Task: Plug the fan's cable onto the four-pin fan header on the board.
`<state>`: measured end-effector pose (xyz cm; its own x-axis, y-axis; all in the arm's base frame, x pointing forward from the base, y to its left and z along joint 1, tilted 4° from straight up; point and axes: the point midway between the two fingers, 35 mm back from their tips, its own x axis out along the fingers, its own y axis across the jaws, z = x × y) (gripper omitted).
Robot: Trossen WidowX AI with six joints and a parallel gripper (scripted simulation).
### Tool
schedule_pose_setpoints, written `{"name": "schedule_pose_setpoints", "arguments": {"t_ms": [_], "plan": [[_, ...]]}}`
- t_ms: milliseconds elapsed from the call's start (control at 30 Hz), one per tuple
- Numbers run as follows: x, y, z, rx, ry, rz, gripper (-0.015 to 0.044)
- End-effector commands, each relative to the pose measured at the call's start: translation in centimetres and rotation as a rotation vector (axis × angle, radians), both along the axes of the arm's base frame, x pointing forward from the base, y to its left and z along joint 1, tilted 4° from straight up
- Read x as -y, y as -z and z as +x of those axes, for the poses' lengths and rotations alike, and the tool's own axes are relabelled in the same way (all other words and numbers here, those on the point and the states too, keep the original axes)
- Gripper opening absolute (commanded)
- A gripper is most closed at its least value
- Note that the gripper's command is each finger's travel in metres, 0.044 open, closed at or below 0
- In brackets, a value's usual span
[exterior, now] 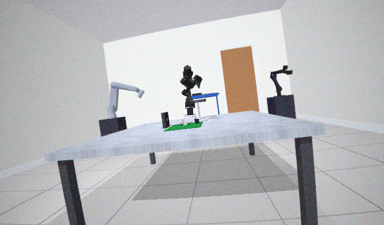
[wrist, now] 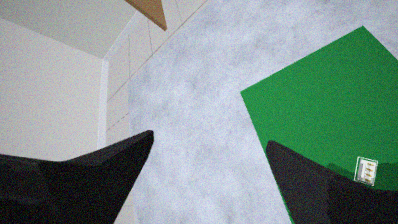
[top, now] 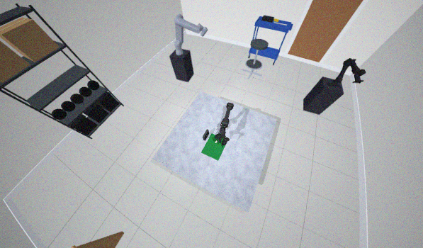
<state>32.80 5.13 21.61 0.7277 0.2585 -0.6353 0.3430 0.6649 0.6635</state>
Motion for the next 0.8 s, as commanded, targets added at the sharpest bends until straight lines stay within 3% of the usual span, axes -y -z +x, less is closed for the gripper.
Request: {"name": "schedule_pose_setpoints", "arguments": {"t_ms": [0,633,767], "plan": [[0.6,6.2,-3.4,-0.489,0.651,0.494,0.044],[1.0,10.3,-7.8,-0.824,1.524,0.9,0.044],[1.0,10.3,-7.9,-0.83,1.551,0.91,0.044]]}}
